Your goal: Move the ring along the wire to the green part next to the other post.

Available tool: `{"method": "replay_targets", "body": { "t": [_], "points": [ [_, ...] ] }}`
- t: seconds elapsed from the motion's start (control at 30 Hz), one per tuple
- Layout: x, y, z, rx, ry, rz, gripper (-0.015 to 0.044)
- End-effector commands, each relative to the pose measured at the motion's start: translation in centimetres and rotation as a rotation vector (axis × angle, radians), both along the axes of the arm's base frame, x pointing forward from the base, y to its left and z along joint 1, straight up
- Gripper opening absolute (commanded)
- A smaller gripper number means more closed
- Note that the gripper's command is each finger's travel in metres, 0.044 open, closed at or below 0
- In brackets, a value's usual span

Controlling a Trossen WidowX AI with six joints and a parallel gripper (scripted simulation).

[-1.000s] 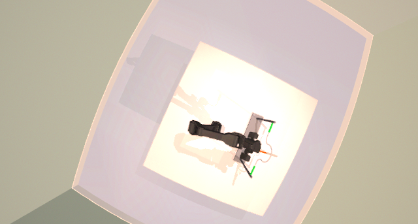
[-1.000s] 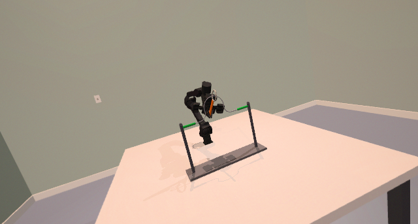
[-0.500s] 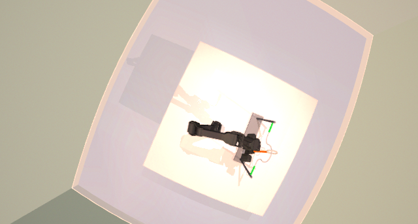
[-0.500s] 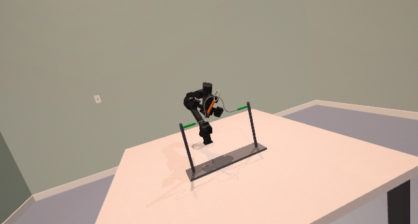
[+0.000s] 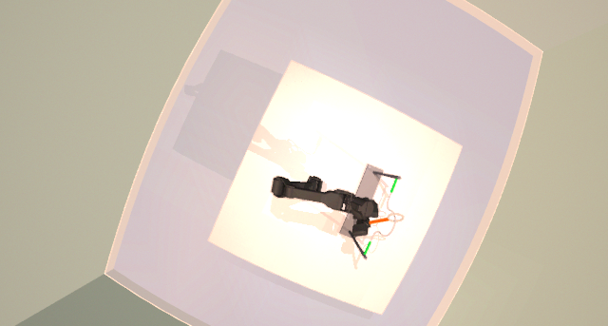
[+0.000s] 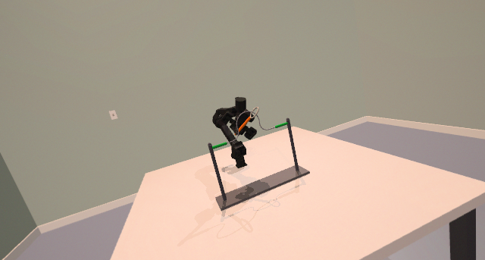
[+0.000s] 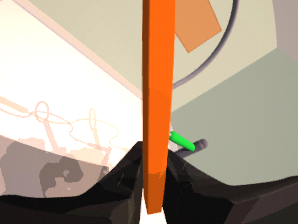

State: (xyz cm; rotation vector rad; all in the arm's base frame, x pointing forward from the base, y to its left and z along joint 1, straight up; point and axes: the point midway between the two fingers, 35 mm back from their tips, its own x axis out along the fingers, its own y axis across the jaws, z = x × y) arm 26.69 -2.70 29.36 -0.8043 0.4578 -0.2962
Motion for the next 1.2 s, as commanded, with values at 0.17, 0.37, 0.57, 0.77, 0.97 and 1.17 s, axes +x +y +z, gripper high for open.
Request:
{"method": "replay_targets", "body": {
  "t": [0.17,0.37,0.57,0.77,0.97,1.17],
  "points": [
    [-0.1,-0.7,0.5,-0.181,-0.007,-0.004,-0.0150],
    [-0.1,-1.0,1.0,-0.288,-0.013,-0.005,-0.0150],
    [0.0,-1.2,1.5,-0.395,-0.019,-0.006,-0.0150],
    [0.0,-1.4,2.0,-0.498,-0.025,-0.007,-0.0150],
    [0.0,-1.5,2.4,-0.594,-0.031,-0.007,-0.0150],
    [0.0,-1.6,2.6,-0.660,-0.034,-0.008,-0.0150]
  ]
}}
